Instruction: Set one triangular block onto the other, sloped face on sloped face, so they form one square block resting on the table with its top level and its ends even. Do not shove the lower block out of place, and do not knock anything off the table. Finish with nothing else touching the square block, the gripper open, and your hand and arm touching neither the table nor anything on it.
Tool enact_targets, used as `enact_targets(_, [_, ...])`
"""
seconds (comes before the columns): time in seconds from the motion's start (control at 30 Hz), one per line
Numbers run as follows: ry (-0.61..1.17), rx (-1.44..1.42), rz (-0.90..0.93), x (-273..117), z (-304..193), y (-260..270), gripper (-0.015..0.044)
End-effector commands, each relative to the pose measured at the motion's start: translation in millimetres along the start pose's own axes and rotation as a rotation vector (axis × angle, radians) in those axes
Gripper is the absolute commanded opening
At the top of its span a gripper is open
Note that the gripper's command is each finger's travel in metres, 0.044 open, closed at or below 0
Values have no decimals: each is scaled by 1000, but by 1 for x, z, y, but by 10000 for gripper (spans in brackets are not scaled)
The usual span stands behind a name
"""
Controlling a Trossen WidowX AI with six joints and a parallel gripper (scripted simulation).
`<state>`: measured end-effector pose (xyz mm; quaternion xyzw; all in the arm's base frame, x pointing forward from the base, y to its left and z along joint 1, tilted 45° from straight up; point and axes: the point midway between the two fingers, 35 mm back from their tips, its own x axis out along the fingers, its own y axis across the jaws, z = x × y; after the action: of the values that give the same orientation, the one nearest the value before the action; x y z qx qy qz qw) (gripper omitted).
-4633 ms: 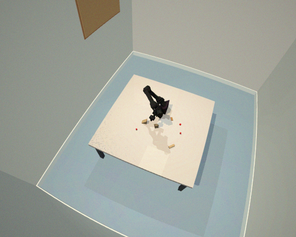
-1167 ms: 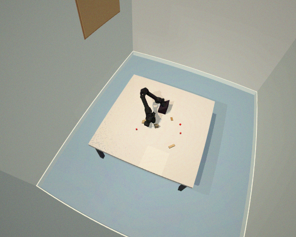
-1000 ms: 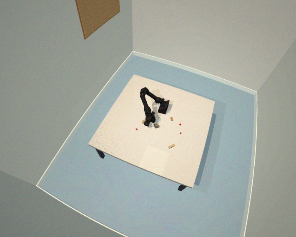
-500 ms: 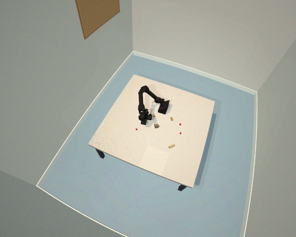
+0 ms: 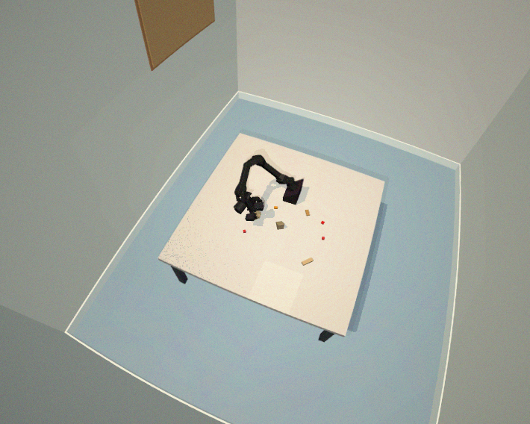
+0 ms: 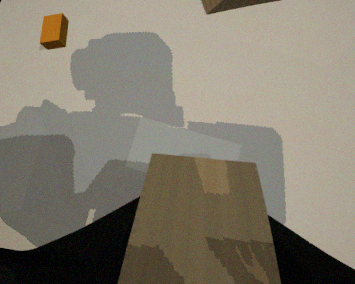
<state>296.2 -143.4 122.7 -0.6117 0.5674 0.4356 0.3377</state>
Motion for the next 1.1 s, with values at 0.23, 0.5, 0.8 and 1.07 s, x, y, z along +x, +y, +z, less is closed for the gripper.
enact_targets(0.23, [-270, -3, -3, -8, -18, -1, 0])
enact_targets(0.5, [-476, -2, -3, -11, -32, -1, 0])
enact_targets(0.8, [-413, 1, 2, -10, -28, 0, 236])
enact_targets(1.07, [-413, 1, 2, -10, -28, 0, 440])
